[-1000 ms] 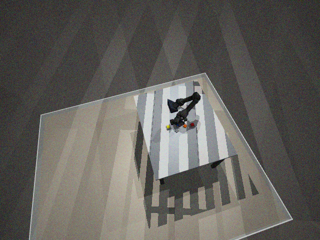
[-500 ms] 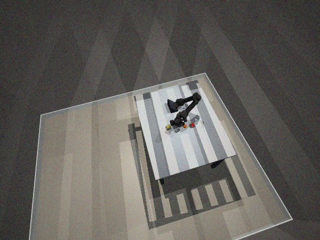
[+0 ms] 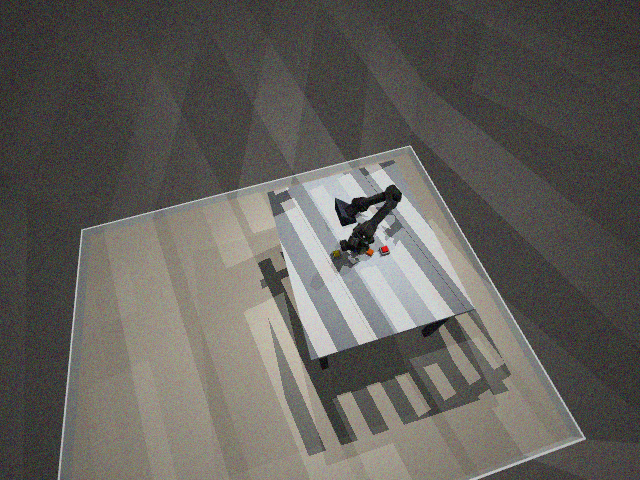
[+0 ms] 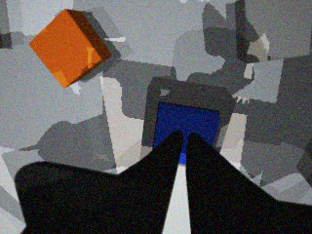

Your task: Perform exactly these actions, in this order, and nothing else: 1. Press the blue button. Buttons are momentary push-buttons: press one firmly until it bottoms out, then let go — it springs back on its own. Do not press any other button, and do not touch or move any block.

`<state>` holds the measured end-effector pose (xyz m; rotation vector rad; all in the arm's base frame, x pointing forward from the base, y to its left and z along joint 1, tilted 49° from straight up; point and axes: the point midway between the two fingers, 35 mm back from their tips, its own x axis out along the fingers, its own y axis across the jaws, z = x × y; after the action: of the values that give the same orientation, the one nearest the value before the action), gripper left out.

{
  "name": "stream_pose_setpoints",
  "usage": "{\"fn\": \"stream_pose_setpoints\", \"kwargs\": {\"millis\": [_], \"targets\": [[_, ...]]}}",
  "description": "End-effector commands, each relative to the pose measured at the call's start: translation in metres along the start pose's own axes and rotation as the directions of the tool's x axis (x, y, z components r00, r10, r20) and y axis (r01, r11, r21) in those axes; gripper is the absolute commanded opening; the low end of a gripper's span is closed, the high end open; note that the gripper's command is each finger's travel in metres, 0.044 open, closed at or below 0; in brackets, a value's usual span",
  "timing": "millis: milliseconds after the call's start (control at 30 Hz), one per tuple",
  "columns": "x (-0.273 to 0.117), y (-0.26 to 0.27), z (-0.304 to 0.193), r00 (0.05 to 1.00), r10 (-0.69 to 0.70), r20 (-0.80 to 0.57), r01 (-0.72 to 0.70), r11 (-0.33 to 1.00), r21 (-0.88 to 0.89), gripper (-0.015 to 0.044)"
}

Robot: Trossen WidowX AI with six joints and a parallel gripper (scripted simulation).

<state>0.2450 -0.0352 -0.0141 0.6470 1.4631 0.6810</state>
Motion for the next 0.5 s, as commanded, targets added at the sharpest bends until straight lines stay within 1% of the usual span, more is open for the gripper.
{"fn": "stream_pose_setpoints", "kwargs": {"millis": [0,67,133,233,367,467], "targets": [[-0.02,-0.001,0.0,1.0,-0.002,0.001,0.002,1.0,0.001,0.002],[-0.03,0.0,-0.001,1.0,0.0,0.0,0.0,1.0,0.004,0.002],[-0.03,0.0,-0.001,1.0,0.0,0.0,0.0,1.0,0.004,0.002],[-0.037,0.02,0.005,1.0,-0.016,0.003,0.016,1.0,0.025,0.0099],[-0.056,0.083,0.018,0.999,-0.039,0.032,0.037,0.997,0.068,0.0204],[-0.071,0.136,0.02,0.997,-0.033,0.067,0.027,0.996,0.083,0.0283]]}}
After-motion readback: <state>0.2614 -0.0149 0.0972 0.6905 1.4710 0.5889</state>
